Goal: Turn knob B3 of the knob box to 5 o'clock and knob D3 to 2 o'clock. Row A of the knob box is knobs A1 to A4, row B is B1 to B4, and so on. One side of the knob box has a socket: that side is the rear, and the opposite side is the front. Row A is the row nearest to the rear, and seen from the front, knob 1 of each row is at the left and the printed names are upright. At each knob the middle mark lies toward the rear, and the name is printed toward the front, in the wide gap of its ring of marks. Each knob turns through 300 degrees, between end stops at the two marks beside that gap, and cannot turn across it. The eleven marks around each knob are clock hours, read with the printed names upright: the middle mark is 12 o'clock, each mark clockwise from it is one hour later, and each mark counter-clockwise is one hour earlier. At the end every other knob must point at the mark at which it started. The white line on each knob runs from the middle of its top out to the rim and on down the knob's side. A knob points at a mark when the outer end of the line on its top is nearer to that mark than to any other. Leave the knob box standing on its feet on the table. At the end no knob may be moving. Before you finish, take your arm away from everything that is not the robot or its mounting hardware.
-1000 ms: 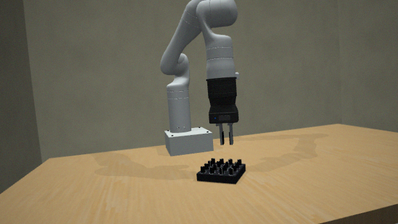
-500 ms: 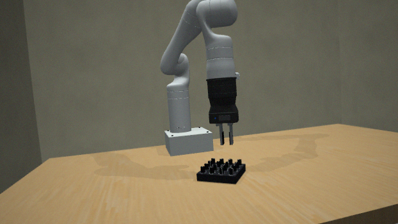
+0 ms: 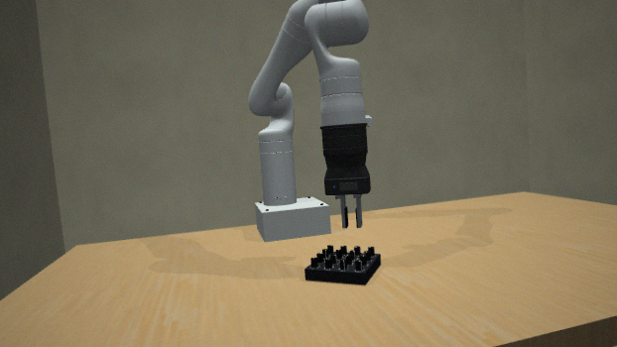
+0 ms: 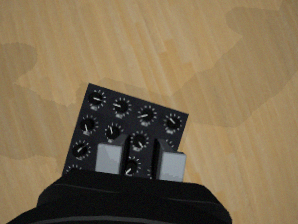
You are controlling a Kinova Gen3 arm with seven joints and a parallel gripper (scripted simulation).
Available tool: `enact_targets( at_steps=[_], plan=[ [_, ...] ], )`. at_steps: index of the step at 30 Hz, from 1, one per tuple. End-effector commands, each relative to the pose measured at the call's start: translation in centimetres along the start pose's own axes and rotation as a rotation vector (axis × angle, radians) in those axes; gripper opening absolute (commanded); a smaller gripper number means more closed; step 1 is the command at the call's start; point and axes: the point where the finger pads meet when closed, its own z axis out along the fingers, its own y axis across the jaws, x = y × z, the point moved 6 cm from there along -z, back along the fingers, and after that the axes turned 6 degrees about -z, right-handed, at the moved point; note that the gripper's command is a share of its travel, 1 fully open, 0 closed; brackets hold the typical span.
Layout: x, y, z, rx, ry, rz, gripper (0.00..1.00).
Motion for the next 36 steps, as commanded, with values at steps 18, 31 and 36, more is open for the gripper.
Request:
enact_targets(
  at_steps=[18, 31, 36],
  plan=[
    [0.1, -0.1, 2.2, 0.001, 0.001, 0.001, 0.46],
    [0.1, -0.2, 3.4, 0.001, 0.001, 0.001, 0.46],
    [0.1, -0.2, 3.7, 0.001, 0.001, 0.001, 0.46]
  ],
)
